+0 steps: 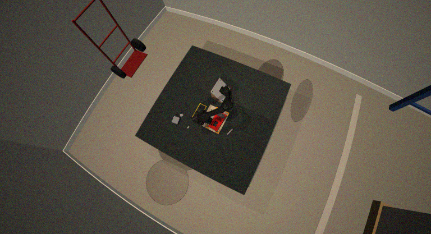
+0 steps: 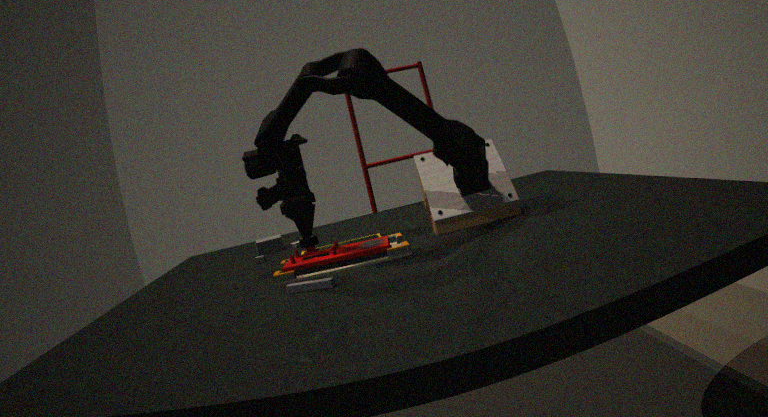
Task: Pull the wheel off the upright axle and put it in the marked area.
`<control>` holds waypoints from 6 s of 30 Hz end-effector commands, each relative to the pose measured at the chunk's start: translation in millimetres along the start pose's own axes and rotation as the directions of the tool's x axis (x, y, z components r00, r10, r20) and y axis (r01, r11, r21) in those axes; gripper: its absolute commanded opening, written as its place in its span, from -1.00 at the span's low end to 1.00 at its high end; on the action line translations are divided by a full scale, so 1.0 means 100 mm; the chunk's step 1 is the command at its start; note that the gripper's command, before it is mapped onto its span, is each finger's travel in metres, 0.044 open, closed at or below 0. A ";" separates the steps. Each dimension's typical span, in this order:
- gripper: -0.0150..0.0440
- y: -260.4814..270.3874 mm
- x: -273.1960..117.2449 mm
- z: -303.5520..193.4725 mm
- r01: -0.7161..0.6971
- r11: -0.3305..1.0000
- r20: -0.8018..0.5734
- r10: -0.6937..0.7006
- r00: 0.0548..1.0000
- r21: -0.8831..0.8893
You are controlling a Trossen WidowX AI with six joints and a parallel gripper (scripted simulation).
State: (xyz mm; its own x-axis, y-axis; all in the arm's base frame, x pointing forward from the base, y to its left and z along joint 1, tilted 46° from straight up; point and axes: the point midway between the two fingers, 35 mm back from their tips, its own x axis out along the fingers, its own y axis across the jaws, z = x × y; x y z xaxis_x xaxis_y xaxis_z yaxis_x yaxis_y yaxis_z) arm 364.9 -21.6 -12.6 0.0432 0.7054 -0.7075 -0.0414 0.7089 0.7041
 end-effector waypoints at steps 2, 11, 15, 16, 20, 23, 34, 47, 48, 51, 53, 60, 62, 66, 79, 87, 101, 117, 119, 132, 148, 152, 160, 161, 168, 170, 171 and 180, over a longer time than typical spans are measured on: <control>0.19 0.01 0.00 0.00 0.000 1.000 -0.002 0.000 1.000 -0.001; -0.21 0.01 0.00 0.00 0.000 1.000 -0.002 0.000 1.000 -0.001; -0.49 0.00 -0.01 0.00 0.000 1.000 -0.002 0.000 1.000 -0.001; -0.49 0.00 -0.02 0.00 0.000 1.000 -0.002 0.000 1.000 -0.001; -0.49 0.00 -0.03 0.00 -0.001 1.000 -0.001 0.001 1.000 -0.001; -0.49 0.00 -0.04 0.00 -0.001 1.000 -0.001 0.001 1.000 -0.001; -0.49 0.00 -0.08 0.00 -0.001 1.000 0.000 0.001 1.000 0.000; -0.49 0.00 -0.12 0.00 -0.001 1.000 0.000 0.001 1.000 0.001; -0.49 0.00 -0.12 0.00 -0.001 1.000 0.000 0.001 1.000 0.001; -0.49 0.00 -0.13 0.00 -0.001 1.000 0.001 0.001 1.000 0.001; -0.49 0.00 -0.14 0.00 -0.001 1.000 0.001 0.001 1.000 0.001; -0.49 0.00 -0.16 0.00 -0.001 1.000 0.001 0.001 1.000 0.002; -0.49 0.00 -0.17 0.00 -0.001 1.000 0.001 0.001 1.000 0.002; -0.49 0.00 -0.18 0.00 -0.001 1.000 0.002 0.001 1.000 0.002; -0.49 0.00 -0.23 0.00 -0.001 1.000 0.003 0.001 1.000 0.003; -0.49 0.00 -0.25 0.00 -0.001 1.000 0.003 0.001 1.000 0.003; -0.49 0.00 -0.30 0.00 -0.002 1.000 0.004 0.002 1.000 0.004; -0.49 0.00 -0.35 0.00 -0.002 1.000 0.005 0.002 1.000 0.005; -0.49 0.00 -0.36 0.00 -0.002 1.000 0.005 0.002 1.000 0.005; -0.49 0.00 -0.38 0.00 -0.003 1.000 0.006 0.002 1.000 0.006; -0.49 0.00 -0.38 0.00 -0.003 1.000 0.006 0.002 1.000 0.006; -0.49 0.00 -0.38 0.00 -0.003 1.000 0.006 0.002 1.000 0.006; -0.49 0.00 -0.38 0.00 -0.003 1.000 0.006 0.002 1.000 0.006; -0.49 0.00 -0.38 0.00 -0.003 1.000 0.006 0.002 1.000 0.006; -0.49 0.00 -0.38 0.00 -0.003 1.000 0.006 0.002 1.000 0.006; -0.49 0.00 -0.38 0.00 -0.003 1.000 0.006 0.002 1.000 0.006; -0.49 0.00 -0.38 0.00 -0.003 1.000 0.006 0.002 1.000 0.006; -0.49 0.00 -0.65 -0.01 -0.001 1.000 0.006 0.001 1.000 0.006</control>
State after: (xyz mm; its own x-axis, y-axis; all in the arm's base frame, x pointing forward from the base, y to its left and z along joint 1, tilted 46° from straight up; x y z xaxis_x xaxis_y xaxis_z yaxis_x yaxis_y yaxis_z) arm 360.7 -56.5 23.7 0.0416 0.7117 -0.7013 -0.0307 0.7025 0.7110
